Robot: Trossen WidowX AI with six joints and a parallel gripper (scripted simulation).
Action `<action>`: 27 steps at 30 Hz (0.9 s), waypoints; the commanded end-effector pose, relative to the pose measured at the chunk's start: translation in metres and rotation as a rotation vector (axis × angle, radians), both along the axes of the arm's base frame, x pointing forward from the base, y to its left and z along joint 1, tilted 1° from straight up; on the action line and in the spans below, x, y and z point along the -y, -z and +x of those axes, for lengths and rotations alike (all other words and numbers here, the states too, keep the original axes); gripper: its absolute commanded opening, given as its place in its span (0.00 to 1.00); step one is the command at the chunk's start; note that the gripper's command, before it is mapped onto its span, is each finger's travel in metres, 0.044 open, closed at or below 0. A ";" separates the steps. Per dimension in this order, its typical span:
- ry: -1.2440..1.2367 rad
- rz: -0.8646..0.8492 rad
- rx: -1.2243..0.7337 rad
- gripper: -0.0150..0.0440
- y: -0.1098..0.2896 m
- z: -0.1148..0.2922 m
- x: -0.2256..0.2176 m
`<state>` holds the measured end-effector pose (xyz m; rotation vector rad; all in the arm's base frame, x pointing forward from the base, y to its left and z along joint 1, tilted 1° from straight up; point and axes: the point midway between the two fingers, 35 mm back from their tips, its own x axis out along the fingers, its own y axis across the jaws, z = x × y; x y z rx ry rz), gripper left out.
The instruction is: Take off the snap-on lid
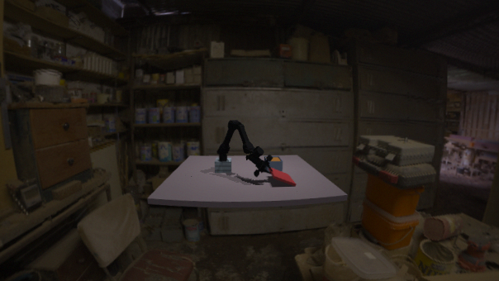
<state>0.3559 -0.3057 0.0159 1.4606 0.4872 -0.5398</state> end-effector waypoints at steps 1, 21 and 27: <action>-0.001 0.005 -0.013 0.25 0.008 -0.001 -0.003; -0.001 0.005 -0.013 0.72 0.007 0.000 0.000; -0.001 0.005 -0.014 0.94 0.010 -0.009 -0.001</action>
